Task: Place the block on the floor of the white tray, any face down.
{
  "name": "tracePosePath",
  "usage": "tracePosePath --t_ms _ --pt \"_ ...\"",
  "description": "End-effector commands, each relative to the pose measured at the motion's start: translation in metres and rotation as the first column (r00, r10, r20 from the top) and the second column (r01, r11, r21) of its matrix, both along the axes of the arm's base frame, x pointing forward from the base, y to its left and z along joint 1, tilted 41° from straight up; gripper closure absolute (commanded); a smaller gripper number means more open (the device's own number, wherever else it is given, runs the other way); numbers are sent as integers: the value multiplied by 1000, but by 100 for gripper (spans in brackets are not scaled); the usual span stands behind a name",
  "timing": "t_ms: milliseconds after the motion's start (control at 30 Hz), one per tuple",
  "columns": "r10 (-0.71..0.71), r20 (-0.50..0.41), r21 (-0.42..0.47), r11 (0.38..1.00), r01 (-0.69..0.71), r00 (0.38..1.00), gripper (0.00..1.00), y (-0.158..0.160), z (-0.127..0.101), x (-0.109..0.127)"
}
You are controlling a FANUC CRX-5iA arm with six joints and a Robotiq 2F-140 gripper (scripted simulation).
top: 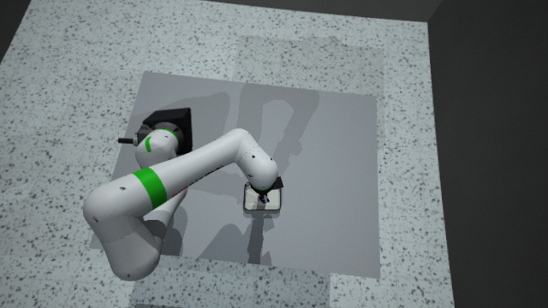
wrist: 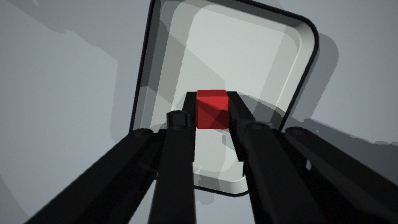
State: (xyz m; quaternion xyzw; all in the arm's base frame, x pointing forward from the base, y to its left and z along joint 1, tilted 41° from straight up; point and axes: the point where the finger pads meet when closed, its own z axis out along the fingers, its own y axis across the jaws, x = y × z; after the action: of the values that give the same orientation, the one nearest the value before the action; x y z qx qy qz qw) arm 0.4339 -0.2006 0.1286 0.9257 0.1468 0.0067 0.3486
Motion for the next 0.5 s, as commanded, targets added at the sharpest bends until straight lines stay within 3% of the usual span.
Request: tracePosePath --t_ms 0,467 --pt "1 1 0 1000 -1 1000 90 0 0 1" --pt "1 1 0 1000 -1 1000 90 -1 -1 1"
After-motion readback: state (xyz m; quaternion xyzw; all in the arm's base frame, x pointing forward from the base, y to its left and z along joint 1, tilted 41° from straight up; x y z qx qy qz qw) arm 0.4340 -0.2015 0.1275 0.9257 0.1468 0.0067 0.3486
